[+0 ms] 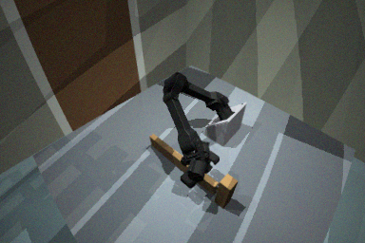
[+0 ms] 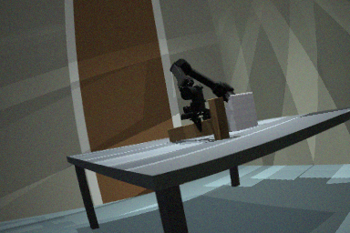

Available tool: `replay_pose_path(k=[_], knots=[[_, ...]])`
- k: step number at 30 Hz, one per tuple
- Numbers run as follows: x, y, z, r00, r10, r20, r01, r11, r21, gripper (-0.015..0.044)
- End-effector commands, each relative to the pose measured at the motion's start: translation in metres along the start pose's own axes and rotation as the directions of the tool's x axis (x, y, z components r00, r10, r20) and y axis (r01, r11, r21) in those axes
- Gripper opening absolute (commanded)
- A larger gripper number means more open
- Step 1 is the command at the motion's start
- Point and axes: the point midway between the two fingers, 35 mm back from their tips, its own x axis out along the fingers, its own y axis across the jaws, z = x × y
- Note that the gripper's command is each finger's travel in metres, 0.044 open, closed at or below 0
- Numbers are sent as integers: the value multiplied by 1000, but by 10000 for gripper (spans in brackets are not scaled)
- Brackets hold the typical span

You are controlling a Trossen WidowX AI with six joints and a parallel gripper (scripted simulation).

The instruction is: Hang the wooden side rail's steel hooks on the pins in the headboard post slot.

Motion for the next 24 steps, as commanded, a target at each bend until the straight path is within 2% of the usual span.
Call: replay_pose_path(k=[1, 24], knots=[[-2, 0, -2, 1000, 4, -2, -4, 1000, -1, 0], [-2, 0, -5, 1000, 4, -2, -4, 1000, -1, 0]])
